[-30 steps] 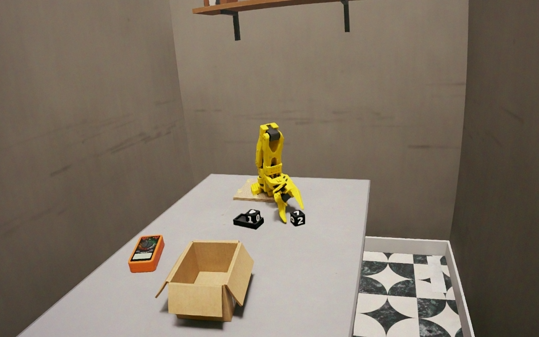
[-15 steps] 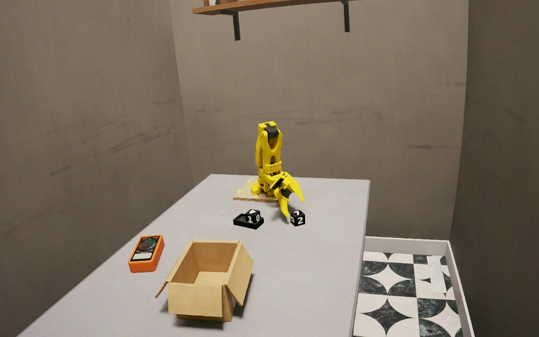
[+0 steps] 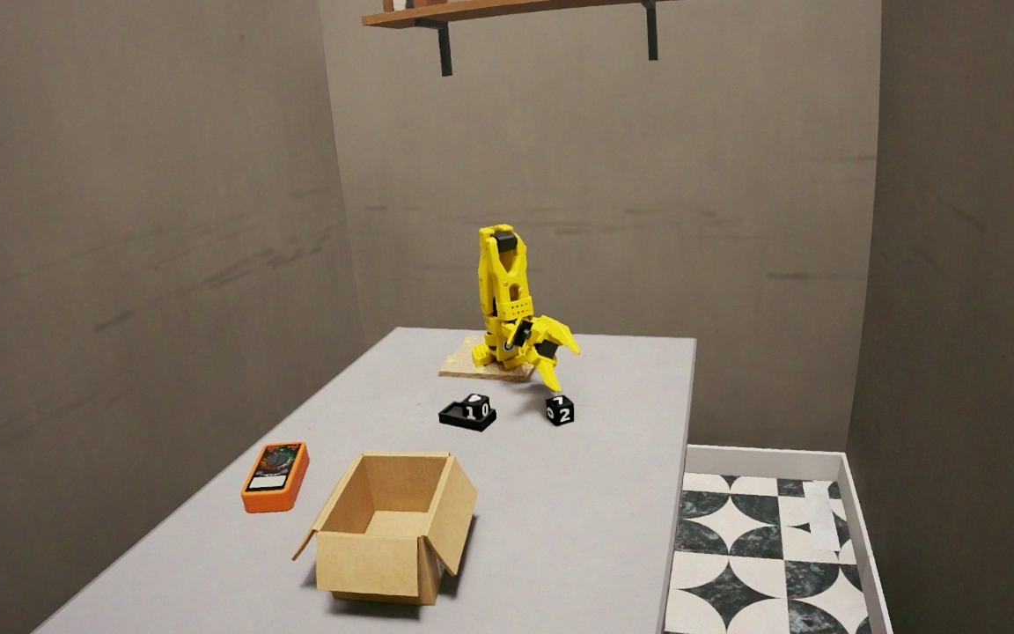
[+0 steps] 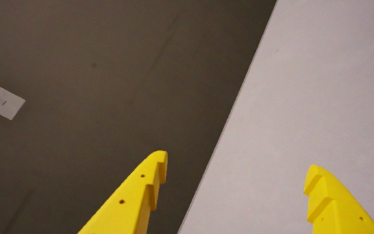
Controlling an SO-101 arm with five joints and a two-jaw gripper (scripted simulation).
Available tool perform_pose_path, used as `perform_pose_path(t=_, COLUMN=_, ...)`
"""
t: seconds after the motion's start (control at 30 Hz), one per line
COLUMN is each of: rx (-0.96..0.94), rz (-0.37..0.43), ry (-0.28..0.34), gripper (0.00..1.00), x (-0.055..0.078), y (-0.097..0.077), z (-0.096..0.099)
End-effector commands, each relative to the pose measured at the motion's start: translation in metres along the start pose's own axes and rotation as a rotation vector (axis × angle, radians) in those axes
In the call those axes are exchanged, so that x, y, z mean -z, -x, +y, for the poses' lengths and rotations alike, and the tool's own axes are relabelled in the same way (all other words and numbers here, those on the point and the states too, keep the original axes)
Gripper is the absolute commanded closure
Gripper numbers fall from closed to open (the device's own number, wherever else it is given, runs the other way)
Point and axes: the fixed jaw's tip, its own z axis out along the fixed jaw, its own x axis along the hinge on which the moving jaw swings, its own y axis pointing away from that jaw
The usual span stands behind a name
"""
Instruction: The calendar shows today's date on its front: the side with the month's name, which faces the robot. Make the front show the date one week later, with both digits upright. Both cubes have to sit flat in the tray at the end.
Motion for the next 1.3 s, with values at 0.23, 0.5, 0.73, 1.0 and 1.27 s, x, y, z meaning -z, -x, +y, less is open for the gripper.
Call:
perform_pose_path(t=0.23, rx=0.114, rz=0.132, ry=-0.15, gripper=0.65, x=-0.035, y=-0.005, z=0.0)
perform_pose_path(t=0.5, rx=0.17, rz=0.166, ry=-0.18, gripper=0.65, x=-0.039, y=-0.005, z=0.0)
perform_pose_path(t=0.73, rx=0.223, rz=0.202, ry=-0.203, gripper=0.65, x=-0.04, y=-0.005, z=0.001)
perform_pose_path(t=1.0, rx=0.279, rz=0.243, ry=-0.231, gripper=0.65, x=-0.04, y=-0.004, z=0.003)
perform_pose_path(t=1.27, rx=0.33, rz=0.286, ry=-0.255, gripper=0.65, x=-0.037, y=-0.002, z=0.006)
